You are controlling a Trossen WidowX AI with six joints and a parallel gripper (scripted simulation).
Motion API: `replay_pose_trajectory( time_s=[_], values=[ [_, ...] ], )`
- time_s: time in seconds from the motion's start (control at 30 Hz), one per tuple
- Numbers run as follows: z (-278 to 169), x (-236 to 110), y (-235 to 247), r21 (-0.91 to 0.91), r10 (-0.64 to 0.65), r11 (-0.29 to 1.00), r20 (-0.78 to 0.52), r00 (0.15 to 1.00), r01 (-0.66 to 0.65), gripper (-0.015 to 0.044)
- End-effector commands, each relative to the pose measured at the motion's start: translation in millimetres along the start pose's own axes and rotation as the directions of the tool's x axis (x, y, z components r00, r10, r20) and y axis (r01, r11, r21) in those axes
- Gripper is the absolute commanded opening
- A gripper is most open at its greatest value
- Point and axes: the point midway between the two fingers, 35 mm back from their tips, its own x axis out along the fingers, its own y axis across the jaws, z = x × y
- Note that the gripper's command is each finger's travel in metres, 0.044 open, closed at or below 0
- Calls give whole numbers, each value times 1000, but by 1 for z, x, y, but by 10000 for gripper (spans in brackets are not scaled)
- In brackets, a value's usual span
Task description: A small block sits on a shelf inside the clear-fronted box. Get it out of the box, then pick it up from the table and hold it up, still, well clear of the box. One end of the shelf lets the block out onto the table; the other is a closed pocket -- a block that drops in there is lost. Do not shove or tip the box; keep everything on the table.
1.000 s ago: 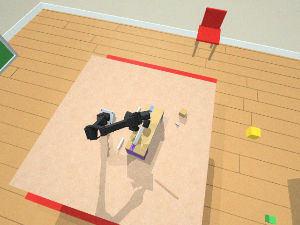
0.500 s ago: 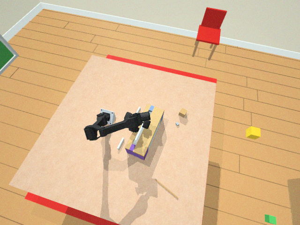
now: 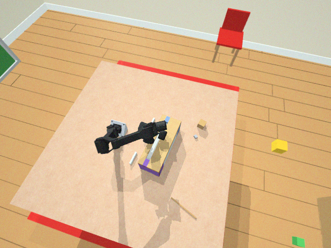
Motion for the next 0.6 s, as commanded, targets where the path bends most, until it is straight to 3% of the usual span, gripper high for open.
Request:
replay_pose_trajectory(
  time_s=[0.0,0.57],
  values=[
    [-6,2,0,2,-3,1000,-2,1000,3,400],
    [-22,8,0,3,-3,1000,-3,1000,3,400]
  ],
)
